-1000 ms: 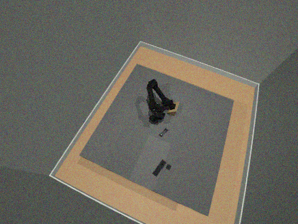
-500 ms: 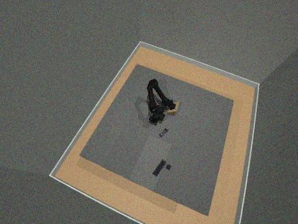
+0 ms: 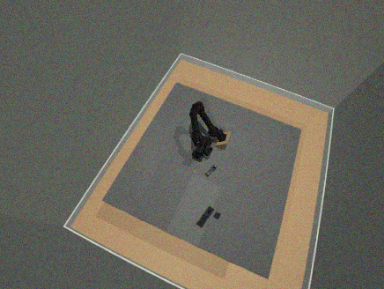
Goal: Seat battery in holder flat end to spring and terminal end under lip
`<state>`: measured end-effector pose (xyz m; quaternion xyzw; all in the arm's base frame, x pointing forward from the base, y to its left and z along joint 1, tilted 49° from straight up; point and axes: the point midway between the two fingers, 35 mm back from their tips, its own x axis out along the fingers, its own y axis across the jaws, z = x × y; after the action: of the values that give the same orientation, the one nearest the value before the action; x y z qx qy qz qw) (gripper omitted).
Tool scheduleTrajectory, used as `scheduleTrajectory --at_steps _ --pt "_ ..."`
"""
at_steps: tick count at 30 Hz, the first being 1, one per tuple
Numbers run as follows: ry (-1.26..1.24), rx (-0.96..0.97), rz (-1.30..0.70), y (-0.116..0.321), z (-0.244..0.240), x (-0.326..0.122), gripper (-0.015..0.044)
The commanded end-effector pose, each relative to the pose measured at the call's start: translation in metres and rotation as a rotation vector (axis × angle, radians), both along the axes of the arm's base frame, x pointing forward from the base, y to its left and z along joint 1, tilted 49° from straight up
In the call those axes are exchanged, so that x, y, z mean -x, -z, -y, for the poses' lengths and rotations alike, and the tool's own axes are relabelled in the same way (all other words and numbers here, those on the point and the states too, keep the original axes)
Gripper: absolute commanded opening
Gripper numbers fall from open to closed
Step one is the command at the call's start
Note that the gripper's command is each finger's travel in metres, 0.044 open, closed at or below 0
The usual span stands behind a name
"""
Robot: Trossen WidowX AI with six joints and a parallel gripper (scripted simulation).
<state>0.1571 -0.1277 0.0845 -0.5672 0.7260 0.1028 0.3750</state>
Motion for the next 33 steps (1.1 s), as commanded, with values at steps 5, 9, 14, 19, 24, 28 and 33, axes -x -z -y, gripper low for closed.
scheduleTrajectory --at_steps 5,9,14,19,24,28,33 --pt "-0.004 0.003 -0.008 0.001 0.001 0.001 0.0079" --pt "-0.004 0.001 -0.008 -0.001 -0.002 0.001 0.0079" --pt "-0.005 -0.005 -0.008 -0.018 -0.023 -0.003 0.0079" --pt "-0.004 0.0 -0.009 -0.031 -0.037 -0.003 0.0079" --pt "-0.054 -0.009 -0.064 -0.03 -0.041 -0.01 0.0079" --pt "-0.188 -0.034 -0.209 -0.025 -0.052 -0.029 0.0079" --pt "-0.352 -0.058 -0.389 -0.017 -0.066 -0.054 0.0079"
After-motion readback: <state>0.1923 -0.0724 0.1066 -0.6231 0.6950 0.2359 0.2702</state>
